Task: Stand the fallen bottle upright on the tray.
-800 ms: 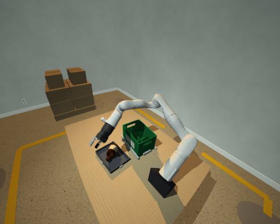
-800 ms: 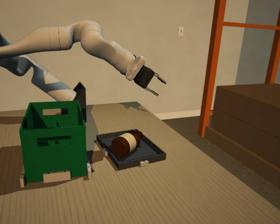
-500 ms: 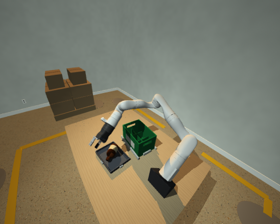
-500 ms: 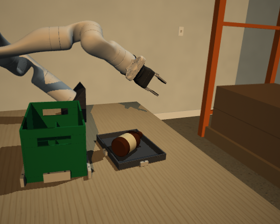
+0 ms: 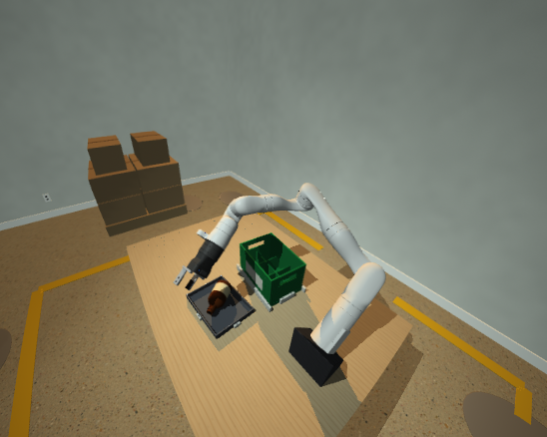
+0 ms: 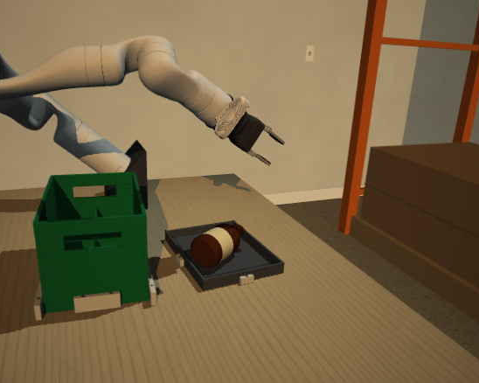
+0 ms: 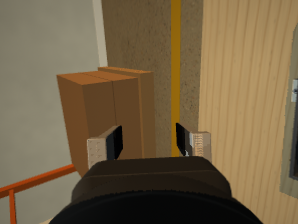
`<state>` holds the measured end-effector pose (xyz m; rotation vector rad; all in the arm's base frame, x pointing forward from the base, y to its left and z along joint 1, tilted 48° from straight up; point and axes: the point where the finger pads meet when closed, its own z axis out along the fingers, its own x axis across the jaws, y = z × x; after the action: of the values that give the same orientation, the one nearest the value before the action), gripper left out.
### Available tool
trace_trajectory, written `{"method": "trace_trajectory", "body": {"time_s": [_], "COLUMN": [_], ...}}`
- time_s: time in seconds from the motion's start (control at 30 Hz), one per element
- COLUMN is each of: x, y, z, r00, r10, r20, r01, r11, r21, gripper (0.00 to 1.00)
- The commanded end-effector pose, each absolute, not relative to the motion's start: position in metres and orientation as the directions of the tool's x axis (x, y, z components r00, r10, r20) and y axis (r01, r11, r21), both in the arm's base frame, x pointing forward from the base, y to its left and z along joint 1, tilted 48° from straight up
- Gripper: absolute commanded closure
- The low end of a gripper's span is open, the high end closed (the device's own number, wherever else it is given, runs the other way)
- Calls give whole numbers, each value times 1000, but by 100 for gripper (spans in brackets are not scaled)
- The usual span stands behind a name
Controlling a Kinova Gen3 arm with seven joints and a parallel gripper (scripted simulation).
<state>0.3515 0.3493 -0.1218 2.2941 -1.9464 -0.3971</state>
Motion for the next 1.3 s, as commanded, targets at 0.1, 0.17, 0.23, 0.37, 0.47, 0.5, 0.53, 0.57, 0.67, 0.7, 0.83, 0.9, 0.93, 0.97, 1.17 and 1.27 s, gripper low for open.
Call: {"method": "trace_trajectory", "body": {"time_s": [0.1,0.17,0.23,0.37,0.47,0.5,0.53,0.57,0.67,0.7,0.83,0.9,0.93,0.97,1.17,1.27], "x": [349,348,347,345,344,344,343,343,344,344,347,348,349,350,355,357], "y": [345,340,335,328,316,312,307,303,290,286,274,271,268,266,258,258], "z": [-128,-132,-137,-142,-149,-152,-154,-155,-158,-158,-156,-154,-152,-150,-131,-120], "r00": [121,101,77,47,-6,-26,-47,-70,-143,-170,-255,-285,-314,-345,-517,-590], "r10": [-989,-994,-997,-998,-991,-986,-979,-970,-933,-917,-859,-838,-816,-793,-661,-608], "r20": [-81,-48,-5,45,134,166,199,232,330,361,443,466,486,503,543,532], "r01": [-956,-959,-961,-964,-967,-968,-968,-968,-966,-964,-952,-945,-938,-930,-855,-808], "r11": [-138,-110,-75,-34,40,66,94,121,205,231,304,326,345,362,429,442], "r21": [258,262,265,265,251,243,231,218,159,134,43,8,-28,-66,-292,-390], "gripper": [0,0,0,0,0,0,0,0,0,0,0,0,0,0,0,0]}}
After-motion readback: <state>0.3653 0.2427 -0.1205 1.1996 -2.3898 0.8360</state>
